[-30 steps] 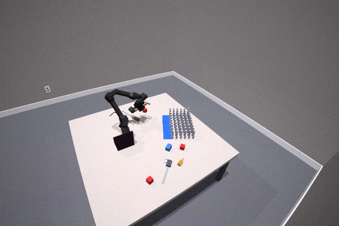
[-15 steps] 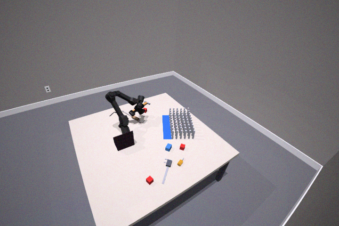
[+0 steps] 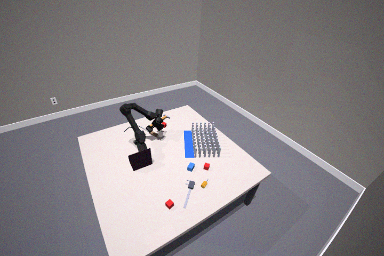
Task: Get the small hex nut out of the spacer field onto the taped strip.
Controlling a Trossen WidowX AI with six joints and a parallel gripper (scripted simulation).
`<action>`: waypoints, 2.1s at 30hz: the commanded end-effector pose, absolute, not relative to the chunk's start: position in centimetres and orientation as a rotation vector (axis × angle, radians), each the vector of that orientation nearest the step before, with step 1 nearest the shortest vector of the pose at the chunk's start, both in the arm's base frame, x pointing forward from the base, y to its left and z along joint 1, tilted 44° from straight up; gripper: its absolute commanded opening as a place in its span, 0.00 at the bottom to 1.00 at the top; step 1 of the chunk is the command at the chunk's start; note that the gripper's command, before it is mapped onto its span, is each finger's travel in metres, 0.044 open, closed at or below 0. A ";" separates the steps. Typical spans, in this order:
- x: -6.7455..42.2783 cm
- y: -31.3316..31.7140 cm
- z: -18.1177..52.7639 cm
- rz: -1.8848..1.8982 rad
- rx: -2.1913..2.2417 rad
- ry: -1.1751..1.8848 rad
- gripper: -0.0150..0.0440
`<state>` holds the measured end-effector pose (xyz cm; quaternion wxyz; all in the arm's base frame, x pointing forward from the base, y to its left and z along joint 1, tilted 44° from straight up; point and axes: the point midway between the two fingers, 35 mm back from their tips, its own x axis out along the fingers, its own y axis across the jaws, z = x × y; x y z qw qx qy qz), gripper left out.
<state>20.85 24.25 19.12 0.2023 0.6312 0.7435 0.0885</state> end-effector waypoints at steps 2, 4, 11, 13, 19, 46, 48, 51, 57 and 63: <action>20.9 24.3 19.0 0.238 1.767 2.075 0.73; 20.9 24.3 19.0 0.238 1.767 2.075 0.73; 20.9 24.4 19.0 0.238 1.766 2.075 0.73; 21.0 24.6 18.8 0.237 1.764 2.076 0.73; 21.1 25.2 18.1 0.235 1.758 2.076 0.73; 21.0 28.3 15.0 0.236 1.763 2.076 0.73; 20.9 28.5 14.8 0.236 1.764 2.076 0.73; 20.9 28.9 14.5 0.238 1.766 2.076 0.73; 20.7 29.2 14.1 0.240 1.769 2.077 0.68; 20.7 29.2 14.1 0.240 1.769 2.077 0.58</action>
